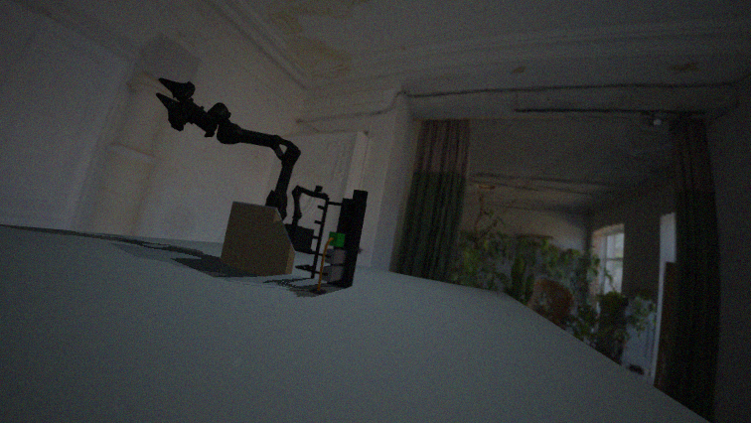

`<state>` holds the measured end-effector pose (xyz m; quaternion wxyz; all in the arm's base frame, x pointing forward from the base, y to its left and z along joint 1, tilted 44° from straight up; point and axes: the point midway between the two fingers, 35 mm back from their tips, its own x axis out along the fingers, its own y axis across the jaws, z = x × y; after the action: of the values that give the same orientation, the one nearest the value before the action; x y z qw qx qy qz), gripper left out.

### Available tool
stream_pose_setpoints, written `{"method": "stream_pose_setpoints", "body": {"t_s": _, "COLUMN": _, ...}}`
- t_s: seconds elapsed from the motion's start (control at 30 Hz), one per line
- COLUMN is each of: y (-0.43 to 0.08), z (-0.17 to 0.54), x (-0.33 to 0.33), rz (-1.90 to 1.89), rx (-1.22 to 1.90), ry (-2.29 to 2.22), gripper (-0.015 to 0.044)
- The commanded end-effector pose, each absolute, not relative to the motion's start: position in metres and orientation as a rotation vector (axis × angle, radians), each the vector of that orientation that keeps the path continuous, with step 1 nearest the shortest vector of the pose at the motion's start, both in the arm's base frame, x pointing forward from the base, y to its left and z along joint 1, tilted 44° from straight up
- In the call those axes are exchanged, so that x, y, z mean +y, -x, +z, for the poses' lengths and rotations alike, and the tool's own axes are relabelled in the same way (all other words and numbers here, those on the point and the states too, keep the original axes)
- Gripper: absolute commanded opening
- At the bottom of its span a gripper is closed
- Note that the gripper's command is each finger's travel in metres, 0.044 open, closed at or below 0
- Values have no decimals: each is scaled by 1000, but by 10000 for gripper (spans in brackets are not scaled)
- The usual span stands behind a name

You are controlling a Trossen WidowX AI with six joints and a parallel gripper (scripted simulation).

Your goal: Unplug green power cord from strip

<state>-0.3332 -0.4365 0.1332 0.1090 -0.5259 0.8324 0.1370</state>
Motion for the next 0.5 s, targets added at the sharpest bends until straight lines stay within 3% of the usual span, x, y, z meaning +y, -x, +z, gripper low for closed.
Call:
{"method": "stream_pose_setpoints", "body": {"t_s": 0.0, "y": 331, "z": 132, "x": -438, "rz": 413, "rx": 2440, "ry": 1555, "gripper": 374}}
{"method": "stream_pose_setpoints", "body": {"t_s": 0.27, "y": 214, "z": 89, "x": -486, "rz": 843, "rx": 2060, "ry": 1917, "gripper": 164}}
{"method": "stream_pose_setpoints", "body": {"t_s": 0.47, "y": 114, "z": 58, "x": -496, "rz": 1153, "rx": 1675, "ry": 2208, "gripper": 160}}
